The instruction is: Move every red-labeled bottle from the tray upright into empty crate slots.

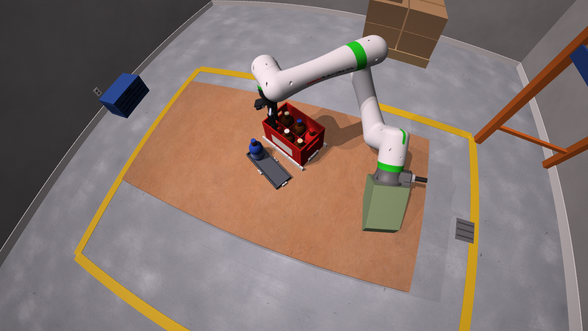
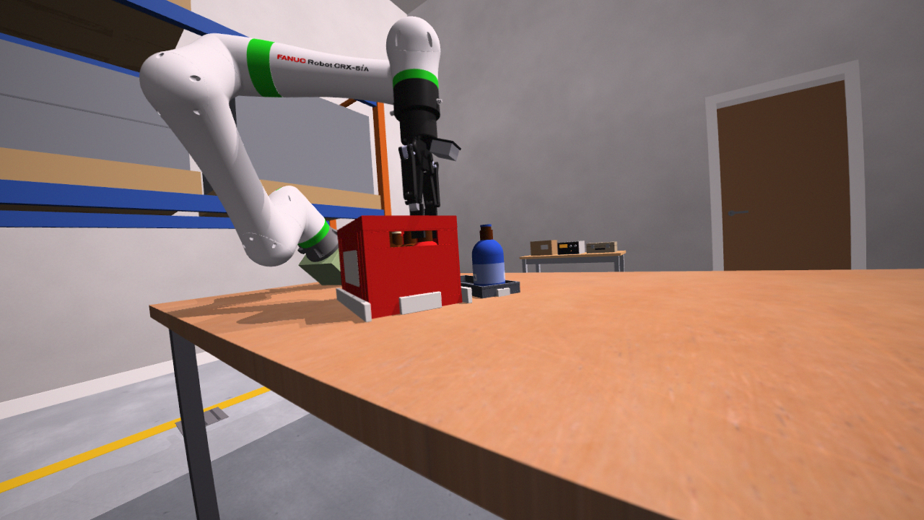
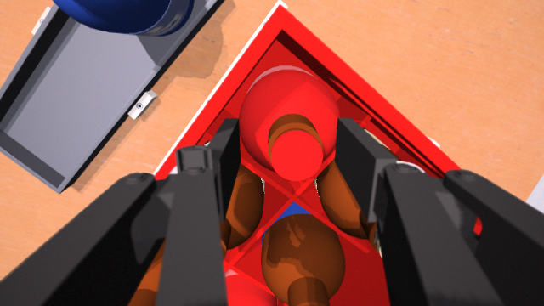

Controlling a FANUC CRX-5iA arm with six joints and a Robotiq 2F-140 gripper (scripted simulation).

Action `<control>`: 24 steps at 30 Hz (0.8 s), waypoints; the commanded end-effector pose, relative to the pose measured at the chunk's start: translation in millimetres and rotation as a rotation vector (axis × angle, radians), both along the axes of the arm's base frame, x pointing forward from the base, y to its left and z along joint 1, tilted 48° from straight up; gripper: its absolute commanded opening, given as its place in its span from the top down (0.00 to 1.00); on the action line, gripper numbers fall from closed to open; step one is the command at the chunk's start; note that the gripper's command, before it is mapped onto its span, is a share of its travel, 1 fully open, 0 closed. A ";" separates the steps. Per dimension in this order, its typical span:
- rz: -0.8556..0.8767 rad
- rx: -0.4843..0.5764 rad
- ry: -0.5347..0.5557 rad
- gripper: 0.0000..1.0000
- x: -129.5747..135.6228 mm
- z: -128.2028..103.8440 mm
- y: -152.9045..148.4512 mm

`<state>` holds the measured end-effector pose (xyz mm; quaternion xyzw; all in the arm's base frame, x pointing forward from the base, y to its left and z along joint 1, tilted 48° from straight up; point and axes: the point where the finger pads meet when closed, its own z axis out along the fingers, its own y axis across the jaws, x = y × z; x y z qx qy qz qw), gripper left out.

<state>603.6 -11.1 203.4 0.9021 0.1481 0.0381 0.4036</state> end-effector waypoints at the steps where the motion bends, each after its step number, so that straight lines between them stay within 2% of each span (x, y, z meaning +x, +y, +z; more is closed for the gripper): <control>1: 0.001 0.000 -0.001 0.56 0.4 0.8 0.8; 24: 0.001 0.000 -0.001 0.56 -0.3 3.2 3.4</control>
